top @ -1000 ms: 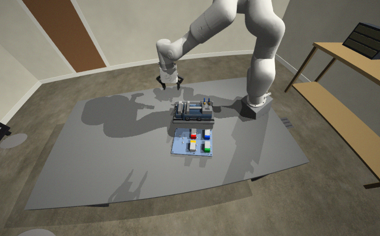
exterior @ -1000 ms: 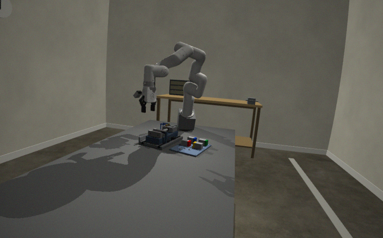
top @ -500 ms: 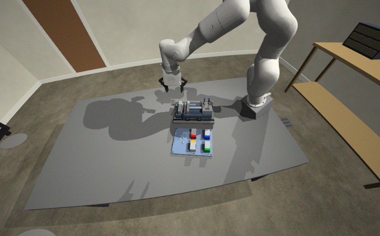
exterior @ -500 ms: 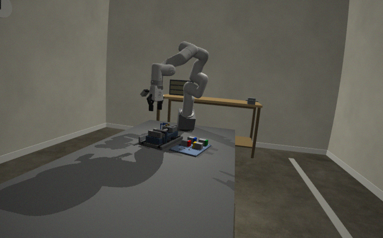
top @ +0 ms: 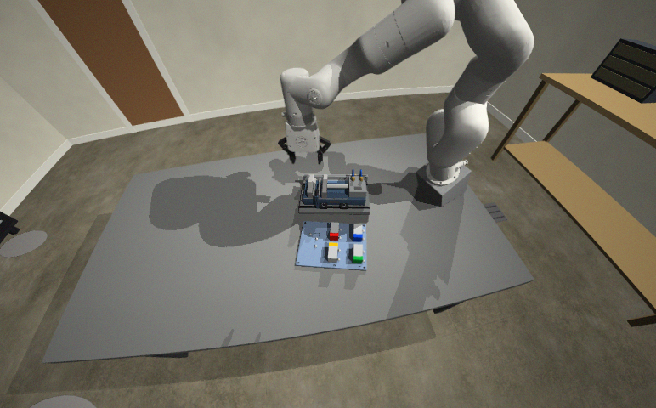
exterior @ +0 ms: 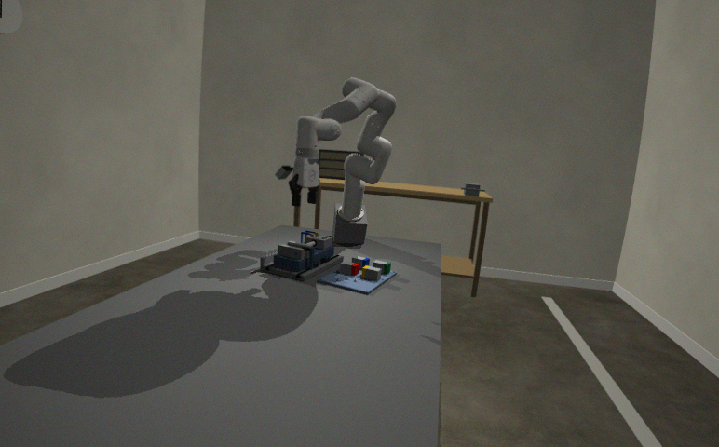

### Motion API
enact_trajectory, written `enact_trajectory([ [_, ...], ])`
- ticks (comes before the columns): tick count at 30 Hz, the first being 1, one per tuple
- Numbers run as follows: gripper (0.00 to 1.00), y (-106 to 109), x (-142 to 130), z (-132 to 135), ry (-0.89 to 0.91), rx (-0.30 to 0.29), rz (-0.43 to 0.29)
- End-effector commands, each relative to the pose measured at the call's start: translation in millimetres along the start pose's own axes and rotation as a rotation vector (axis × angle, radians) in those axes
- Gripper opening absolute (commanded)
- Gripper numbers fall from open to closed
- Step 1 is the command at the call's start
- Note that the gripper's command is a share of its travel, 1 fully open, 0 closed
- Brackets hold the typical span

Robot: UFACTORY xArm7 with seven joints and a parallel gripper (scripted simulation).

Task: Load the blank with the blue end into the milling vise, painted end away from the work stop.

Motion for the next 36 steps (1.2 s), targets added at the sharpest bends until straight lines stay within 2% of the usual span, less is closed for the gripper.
enact_trajectory([
  [1,1.00,4.4,-6.7,4.7,-0.002,0.005,0.001],
  [5,1.00,4.4,-6.7,4.7,-0.002,0.005,0.001],
  [15,1.00,16.2,-44.7,33.7,-0.002,0.005,0.000],
  [22,1.00,16.2,-44.7,33.7,-0.002,0.005,0.000],
  [32,1.00,27.9,-82.6,62.8,-0.001,0.005,0.000],
  [36,1.00,27.9,-82.6,62.8,-0.001,0.005,0.000],
])
Point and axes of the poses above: the point where the finger pads meet when closed, its own y axis back along the fingers, its own z axis across the jaws, x = y × z, the point moved 9 cm from there along y, back along the fingers
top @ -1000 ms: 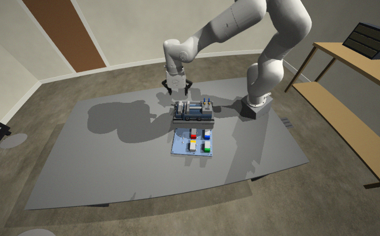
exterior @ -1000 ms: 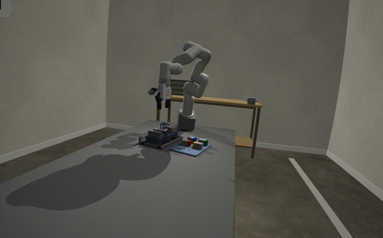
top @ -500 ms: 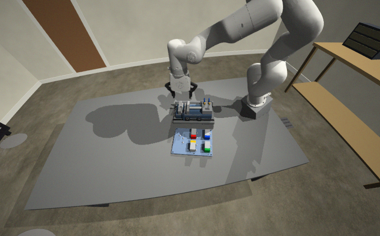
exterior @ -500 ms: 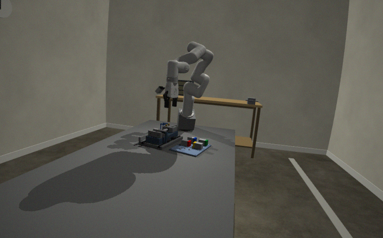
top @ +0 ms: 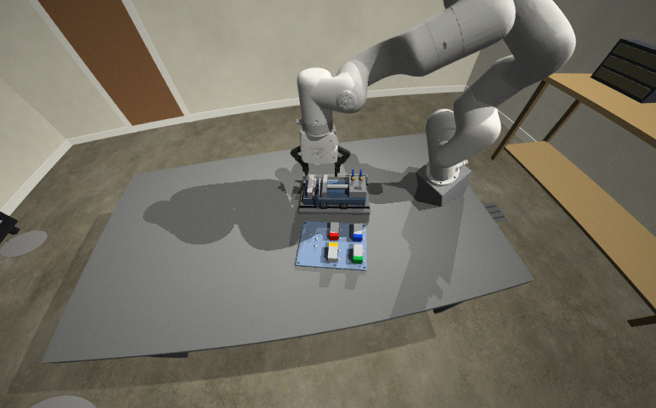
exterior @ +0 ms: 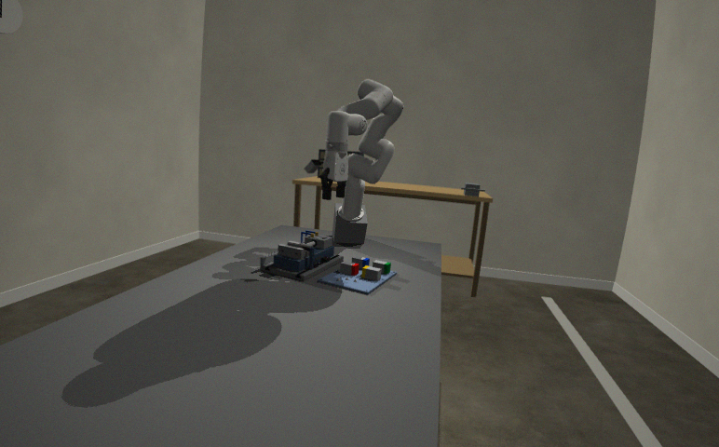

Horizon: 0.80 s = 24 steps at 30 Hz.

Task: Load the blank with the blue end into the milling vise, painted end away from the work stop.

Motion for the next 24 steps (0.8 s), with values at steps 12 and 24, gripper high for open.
enact_trajectory([
  [12,1.00,12.9,-36.2,27.4,-0.003,0.003,-0.001],
  [24,1.00,19.7,-58.0,44.1,-0.002,0.003,-0.001],
])
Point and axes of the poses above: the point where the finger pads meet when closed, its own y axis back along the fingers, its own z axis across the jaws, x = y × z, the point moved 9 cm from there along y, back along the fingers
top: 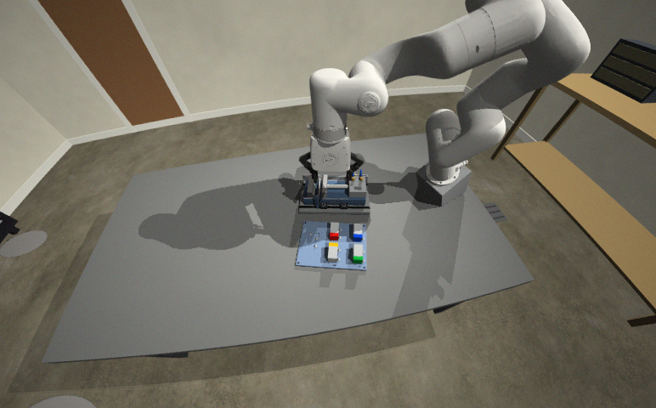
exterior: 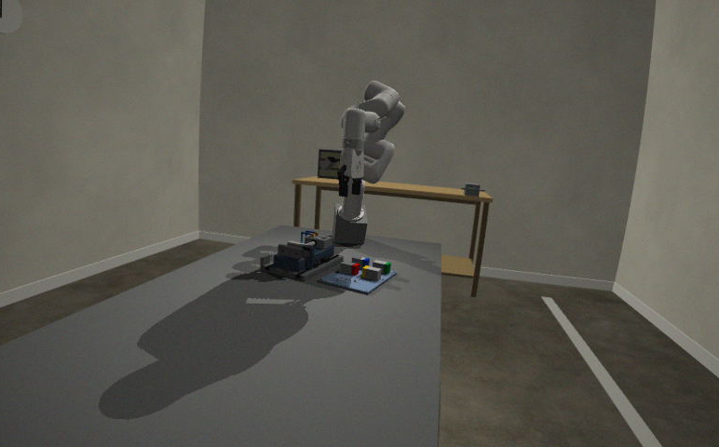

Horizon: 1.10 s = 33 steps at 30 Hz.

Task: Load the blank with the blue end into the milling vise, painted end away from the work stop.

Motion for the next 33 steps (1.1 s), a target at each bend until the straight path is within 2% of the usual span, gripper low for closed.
enact_trajectory([
  [1,1.00,7.7,-18.9,13.2,0.003,0.006,-0.001],
  [6,1.00,14.8,-41.8,31.1,0.003,0.005,-0.001],
  [13,1.00,14.8,-41.8,31.1,0.003,0.005,-0.001],
  [23,1.00,25.2,-75.1,57.2,0.003,0.005,-0.002],
  [33,1.00,24.4,-72.7,55.3,0.003,0.005,-0.002],
])
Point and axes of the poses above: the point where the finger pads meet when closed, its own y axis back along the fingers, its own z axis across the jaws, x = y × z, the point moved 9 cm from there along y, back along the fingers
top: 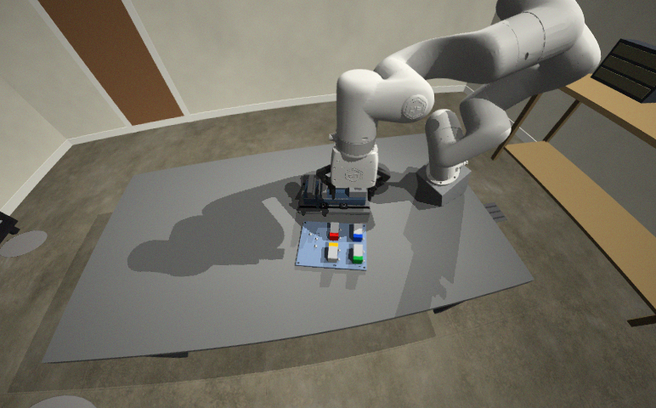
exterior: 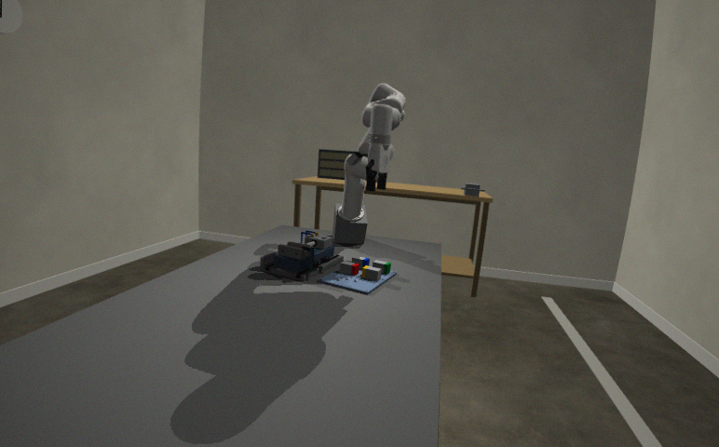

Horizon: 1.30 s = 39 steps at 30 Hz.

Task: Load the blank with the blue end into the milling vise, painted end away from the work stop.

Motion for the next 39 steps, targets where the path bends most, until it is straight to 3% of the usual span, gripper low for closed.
enact_trajectory([
  [1,1.00,0.7,1.9,-2.4,0.001,0.003,-0.002],
  [39,1.00,-2.4,11.7,-10.1,0.000,0.003,-0.002],
])
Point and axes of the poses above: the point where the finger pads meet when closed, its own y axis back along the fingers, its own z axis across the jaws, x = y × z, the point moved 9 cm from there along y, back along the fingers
